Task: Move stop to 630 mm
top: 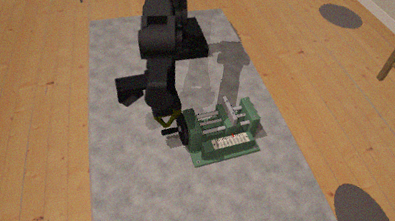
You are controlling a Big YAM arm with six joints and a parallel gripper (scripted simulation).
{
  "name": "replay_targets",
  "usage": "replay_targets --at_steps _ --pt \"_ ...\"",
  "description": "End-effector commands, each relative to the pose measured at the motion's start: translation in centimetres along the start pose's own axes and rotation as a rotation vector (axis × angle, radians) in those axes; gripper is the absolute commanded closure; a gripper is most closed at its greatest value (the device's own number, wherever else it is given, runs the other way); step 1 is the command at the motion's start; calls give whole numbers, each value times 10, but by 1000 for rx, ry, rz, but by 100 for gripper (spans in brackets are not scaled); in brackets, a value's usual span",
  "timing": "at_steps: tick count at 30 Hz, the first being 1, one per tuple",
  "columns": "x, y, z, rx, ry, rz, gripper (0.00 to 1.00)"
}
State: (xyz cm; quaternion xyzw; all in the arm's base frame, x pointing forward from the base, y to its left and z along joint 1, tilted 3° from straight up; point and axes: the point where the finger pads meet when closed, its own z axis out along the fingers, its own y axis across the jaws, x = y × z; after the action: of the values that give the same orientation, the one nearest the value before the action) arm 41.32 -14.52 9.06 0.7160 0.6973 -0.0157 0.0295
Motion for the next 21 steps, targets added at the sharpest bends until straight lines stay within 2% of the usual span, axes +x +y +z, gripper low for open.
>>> replay_targets --at_steps 1,5,17,21 --pt "-2 0 10 1 -1 -9 47" --pt "-3 0 15 1 -1 -7 47" --pt "-4 -2 55 2 -1 -3 47" --pt "-3 -2 64 2 -1 -7 47"
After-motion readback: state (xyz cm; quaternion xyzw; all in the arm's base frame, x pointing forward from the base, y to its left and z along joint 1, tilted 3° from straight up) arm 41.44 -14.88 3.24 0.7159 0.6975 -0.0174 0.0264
